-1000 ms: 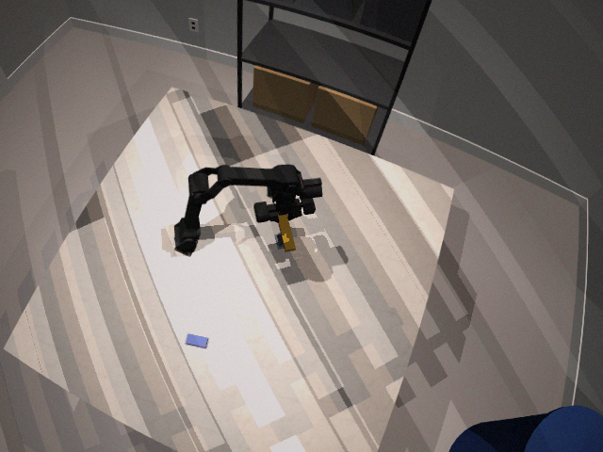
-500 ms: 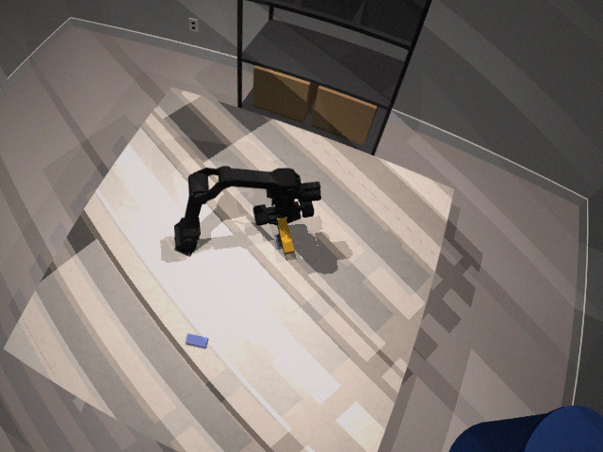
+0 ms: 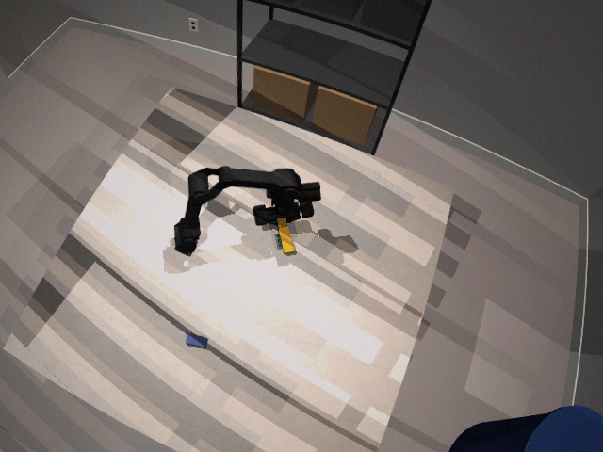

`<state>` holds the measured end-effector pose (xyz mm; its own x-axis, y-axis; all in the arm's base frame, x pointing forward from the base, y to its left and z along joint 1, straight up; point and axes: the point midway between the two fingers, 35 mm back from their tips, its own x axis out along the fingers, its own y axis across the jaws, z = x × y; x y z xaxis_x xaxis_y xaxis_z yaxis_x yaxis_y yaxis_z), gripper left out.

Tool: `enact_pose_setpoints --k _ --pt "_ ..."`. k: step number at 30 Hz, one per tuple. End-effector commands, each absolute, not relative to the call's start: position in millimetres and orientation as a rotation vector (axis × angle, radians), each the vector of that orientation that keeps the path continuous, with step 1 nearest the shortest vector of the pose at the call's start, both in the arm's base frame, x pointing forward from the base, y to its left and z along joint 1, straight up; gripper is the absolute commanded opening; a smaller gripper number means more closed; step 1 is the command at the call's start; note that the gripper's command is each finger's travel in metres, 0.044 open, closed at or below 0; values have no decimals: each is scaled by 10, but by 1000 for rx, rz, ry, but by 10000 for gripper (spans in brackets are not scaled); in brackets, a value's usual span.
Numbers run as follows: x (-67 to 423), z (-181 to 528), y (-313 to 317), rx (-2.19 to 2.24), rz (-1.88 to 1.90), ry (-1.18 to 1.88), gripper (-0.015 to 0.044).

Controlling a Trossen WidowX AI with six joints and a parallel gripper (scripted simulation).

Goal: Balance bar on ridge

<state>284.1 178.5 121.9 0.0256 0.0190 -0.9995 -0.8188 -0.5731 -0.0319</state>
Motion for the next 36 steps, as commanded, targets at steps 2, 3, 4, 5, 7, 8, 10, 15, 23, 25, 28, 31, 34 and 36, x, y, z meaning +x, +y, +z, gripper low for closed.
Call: enact_pose_setpoints --k 2,3,4,5,7,8,10,15,23,25,28,31,34,36 --pt "2844 1214 1781 -1652 1622 823 0" --pt "2844 1213 1781 -1652 1622 823 0" --pt "2844 1213 1781 -1652 1622 823 0" --pt "2844 1212 1781 -1652 1622 823 0" --pt "2845 1209 1781 -1652 1622 823 0" --pt "2845 1209 1781 -1652 1622 823 0" --pt "2845 1208 1781 -1652 1622 823 0" --pt "2845 1203 1781 -1652 1622 823 0" --pt "2845 1196 1781 -1652 1622 823 0" --pt "2845 1195 1781 -1652 1622 823 0" --pt "2845 1193 1781 -1652 1622 823 0" --pt "2845 1189 1781 -1652 1622 823 0" --pt "2845 1188 1781 -1652 1622 823 0" --pt "2845 1186 1781 -1652 1622 823 0"
